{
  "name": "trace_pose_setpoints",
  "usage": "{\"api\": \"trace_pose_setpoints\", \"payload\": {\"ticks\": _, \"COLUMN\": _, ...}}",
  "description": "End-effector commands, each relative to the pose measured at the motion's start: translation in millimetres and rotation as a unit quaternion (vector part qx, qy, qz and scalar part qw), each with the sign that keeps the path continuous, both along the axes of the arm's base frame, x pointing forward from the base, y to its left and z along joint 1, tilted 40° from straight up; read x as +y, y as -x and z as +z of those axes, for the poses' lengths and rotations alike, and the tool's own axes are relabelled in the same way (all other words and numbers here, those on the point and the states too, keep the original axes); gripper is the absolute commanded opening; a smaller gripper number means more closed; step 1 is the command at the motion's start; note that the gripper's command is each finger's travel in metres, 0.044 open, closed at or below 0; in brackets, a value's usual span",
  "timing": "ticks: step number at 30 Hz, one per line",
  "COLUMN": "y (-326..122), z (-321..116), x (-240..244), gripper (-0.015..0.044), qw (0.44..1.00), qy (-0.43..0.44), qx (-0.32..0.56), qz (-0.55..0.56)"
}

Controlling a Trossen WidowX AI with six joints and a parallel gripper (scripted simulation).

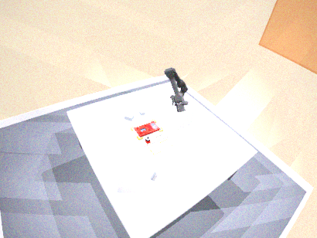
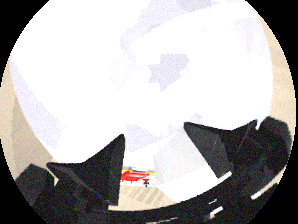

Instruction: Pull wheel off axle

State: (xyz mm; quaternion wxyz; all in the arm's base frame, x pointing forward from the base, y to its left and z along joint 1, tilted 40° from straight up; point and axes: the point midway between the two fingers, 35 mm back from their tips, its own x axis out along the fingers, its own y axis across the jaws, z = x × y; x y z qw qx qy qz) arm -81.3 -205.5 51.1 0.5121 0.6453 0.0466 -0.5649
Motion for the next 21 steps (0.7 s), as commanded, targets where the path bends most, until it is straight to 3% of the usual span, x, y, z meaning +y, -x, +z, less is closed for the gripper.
{"api": "trace_pose_setpoints", "payload": {"ticks": 1, "y": -0.5, "z": 0.0, "x": -0.3, "gripper": 0.0374, "qw": 1.000, "qy": -0.001, "qx": 0.000, "qz": 0.001}}
{"api": "trace_pose_setpoints", "payload": {"ticks": 4, "y": -7.4, "z": -0.7, "x": -4.4, "gripper": 0.0300, "qw": 1.000, "qy": -0.010, "qx": 0.000, "qz": 0.016}}
{"api": "trace_pose_setpoints", "payload": {"ticks": 21, "y": -118.5, "z": -8.1, "x": -35.7, "gripper": 0.0300, "qw": 0.971, "qy": -0.119, "qx": 0.049, "qz": 0.201}}
